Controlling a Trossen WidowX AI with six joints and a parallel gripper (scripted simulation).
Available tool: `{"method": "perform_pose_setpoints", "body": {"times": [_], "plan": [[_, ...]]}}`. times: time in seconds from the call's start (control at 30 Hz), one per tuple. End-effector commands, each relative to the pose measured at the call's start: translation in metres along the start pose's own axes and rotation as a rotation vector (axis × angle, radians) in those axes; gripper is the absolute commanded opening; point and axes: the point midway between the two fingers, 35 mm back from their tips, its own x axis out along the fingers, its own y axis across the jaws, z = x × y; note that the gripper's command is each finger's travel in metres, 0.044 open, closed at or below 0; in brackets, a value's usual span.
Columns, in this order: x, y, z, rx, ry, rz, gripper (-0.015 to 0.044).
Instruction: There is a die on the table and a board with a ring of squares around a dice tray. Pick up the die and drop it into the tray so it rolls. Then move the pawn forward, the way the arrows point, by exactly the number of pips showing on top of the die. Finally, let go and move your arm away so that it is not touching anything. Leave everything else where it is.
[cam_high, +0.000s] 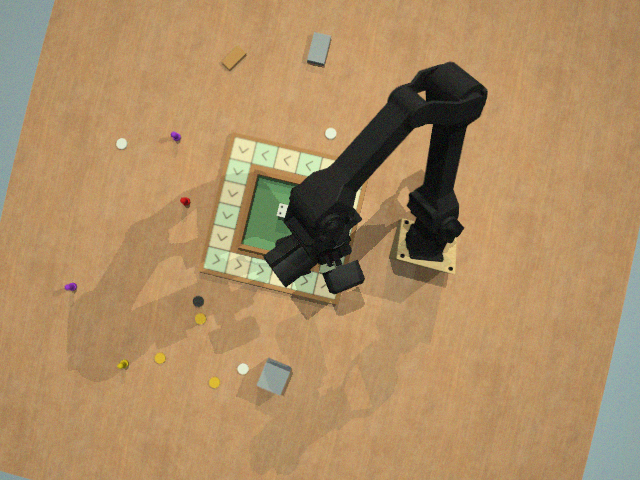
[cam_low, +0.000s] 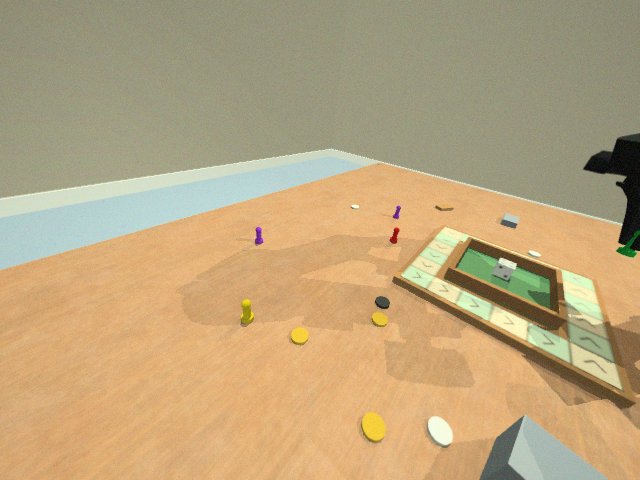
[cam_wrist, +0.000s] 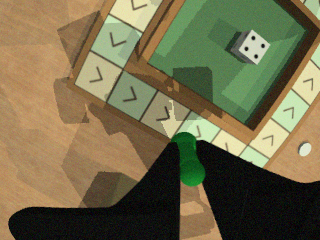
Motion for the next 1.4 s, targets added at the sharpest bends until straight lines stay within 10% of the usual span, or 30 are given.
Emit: {"method": "perform_pose_setpoints", "body": {"times": [0.0,1.37], "plan": [[0.008,-0.016,-0.010,-0.012,-0.005,0.008,0.0000],[0.078,-0.103,-0.100,0.008,0.040,-0.050,0.0000]]}}
